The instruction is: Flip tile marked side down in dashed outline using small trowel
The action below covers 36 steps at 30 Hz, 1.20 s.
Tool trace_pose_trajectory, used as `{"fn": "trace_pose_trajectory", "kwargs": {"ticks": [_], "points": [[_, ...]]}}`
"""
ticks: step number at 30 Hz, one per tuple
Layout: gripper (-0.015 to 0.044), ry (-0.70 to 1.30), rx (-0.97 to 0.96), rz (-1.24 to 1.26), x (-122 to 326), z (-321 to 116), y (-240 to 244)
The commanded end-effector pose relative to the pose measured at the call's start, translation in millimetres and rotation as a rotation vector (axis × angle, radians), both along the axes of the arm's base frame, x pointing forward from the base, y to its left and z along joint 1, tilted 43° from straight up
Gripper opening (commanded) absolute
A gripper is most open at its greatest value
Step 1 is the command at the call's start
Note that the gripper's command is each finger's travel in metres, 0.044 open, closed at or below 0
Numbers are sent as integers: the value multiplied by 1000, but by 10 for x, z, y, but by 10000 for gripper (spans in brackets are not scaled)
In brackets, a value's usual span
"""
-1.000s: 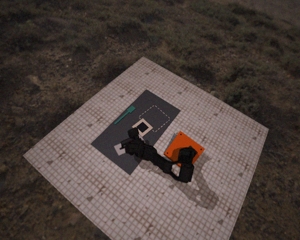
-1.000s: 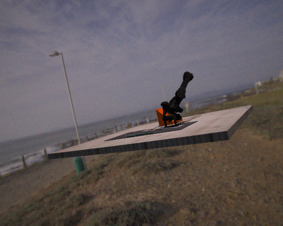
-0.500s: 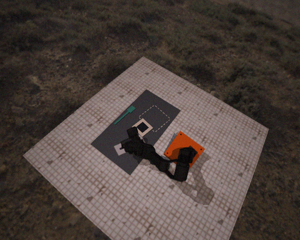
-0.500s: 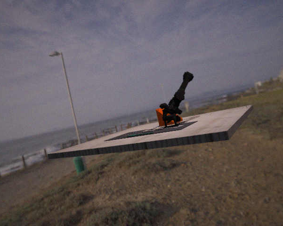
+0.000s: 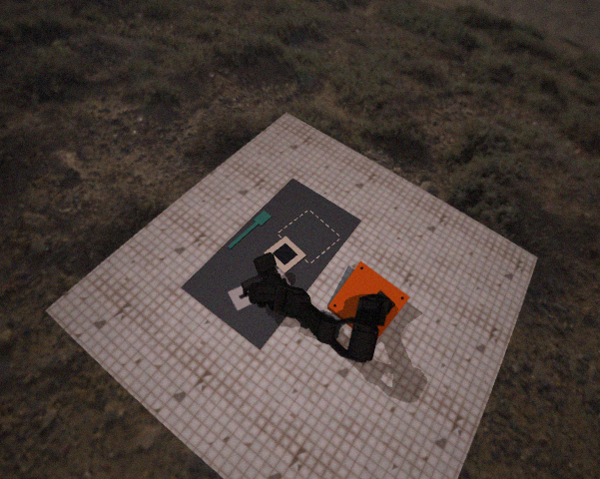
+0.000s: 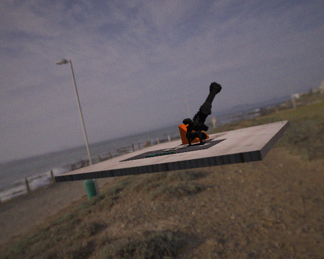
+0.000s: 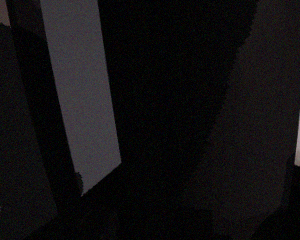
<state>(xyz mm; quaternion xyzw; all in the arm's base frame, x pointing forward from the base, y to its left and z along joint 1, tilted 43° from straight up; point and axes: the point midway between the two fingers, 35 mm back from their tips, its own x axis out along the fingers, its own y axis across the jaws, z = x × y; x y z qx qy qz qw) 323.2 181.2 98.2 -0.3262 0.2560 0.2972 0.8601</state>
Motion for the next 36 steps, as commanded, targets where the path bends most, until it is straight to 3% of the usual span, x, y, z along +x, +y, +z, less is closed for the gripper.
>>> {"fn": "trace_pose_trajectory", "kwargs": {"ticks": [1,7,18,36], "points": [[36,-2,2,3,4,5,6],[0,-2,2,3,6,12,-1],[0,-1,-3,0,50,427,-407],[0,-167,112,156,429,372,-273]]}}
